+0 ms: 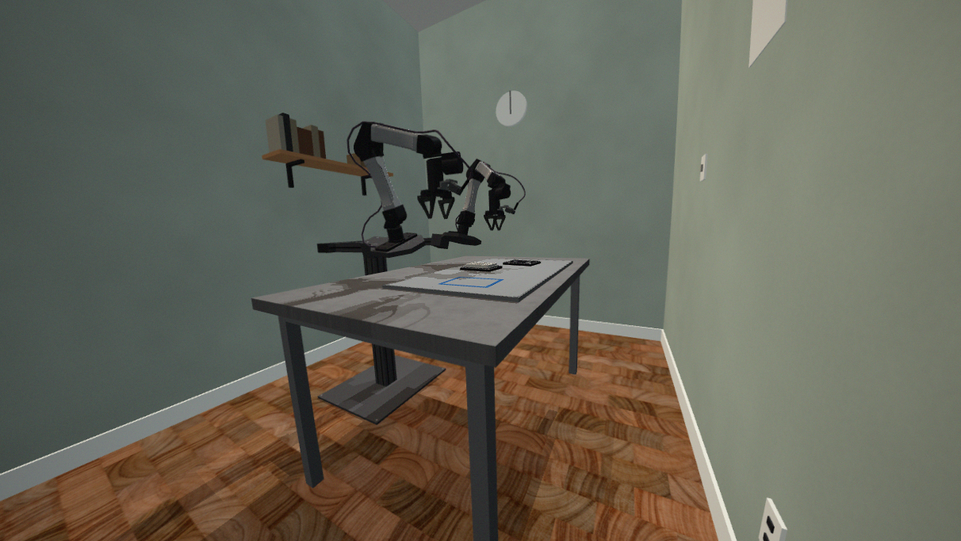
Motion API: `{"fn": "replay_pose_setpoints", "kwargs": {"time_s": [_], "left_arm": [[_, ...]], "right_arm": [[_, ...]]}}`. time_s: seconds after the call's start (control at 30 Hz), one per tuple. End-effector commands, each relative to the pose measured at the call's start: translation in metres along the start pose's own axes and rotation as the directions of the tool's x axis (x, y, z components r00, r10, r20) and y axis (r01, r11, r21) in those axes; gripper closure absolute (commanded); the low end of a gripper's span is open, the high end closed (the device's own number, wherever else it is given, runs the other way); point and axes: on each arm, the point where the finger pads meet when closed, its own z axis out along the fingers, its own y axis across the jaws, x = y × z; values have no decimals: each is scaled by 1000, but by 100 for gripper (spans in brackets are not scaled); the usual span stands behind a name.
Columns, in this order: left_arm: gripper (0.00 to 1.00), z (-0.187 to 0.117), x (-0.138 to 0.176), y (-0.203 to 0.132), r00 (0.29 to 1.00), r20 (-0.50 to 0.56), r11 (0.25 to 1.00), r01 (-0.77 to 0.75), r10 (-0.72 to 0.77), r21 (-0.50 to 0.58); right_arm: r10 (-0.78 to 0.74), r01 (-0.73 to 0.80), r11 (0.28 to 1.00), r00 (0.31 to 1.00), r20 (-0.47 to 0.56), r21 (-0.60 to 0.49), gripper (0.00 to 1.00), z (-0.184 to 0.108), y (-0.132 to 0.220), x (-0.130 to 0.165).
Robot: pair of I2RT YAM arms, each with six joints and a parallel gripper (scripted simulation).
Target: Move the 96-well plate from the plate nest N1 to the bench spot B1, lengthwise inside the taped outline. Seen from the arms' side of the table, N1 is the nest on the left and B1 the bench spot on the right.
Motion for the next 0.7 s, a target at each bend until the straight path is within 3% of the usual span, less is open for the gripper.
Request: {"fn": "replay_pose_setpoints", "kwargs": {"time_s": [0.0,0.67], "left_arm": [[0,-7,7,21,999,-19,999,-32,31,-20],[0,-50,1,101,1000,1,1000,-25,25,-5]], "right_arm": [[-11,11,1000,999,-48,15,0,7,0,11],[-11,11,1000,999,-48,15,0,7,0,11]]}}
